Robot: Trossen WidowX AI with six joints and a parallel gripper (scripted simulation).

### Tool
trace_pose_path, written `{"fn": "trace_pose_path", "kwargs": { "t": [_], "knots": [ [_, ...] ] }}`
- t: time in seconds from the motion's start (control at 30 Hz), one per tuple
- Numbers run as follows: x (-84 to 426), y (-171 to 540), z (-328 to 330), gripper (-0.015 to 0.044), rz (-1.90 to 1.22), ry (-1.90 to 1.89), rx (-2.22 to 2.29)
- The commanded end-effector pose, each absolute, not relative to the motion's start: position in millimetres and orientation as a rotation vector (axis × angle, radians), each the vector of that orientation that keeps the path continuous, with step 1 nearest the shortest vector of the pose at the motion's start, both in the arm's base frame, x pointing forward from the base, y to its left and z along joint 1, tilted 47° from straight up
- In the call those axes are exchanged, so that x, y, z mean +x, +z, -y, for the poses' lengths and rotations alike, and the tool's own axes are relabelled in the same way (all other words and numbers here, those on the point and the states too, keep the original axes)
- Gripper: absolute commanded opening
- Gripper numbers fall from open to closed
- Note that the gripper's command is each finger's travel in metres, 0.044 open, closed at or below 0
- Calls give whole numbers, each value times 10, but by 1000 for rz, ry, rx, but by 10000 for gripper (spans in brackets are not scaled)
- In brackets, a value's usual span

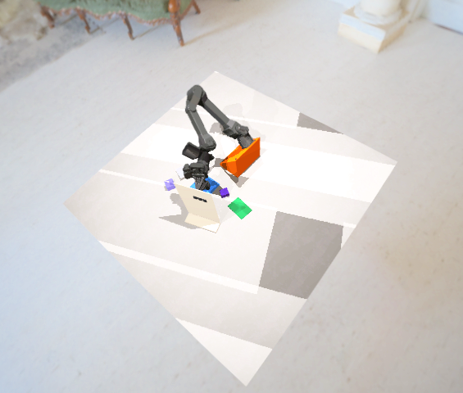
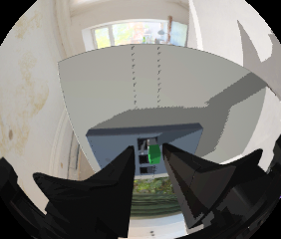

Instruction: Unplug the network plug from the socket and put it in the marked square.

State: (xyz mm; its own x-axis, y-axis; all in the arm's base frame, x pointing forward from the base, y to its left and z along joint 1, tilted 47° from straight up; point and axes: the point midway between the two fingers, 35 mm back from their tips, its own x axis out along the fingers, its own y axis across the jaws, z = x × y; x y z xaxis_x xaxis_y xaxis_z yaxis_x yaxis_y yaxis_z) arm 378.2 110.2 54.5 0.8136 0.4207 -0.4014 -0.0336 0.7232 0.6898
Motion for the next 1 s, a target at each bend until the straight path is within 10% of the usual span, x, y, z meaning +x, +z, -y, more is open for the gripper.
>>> {"fn": "trace_pose_path", "kwargs": {
  "t": [0.0, 0.97],
  "knots": [
    [3795, 513, -1093, 84, -581, 255, 731],
    [3726, 534, -1076, 0, -581, 255, 731]
  ]
}}
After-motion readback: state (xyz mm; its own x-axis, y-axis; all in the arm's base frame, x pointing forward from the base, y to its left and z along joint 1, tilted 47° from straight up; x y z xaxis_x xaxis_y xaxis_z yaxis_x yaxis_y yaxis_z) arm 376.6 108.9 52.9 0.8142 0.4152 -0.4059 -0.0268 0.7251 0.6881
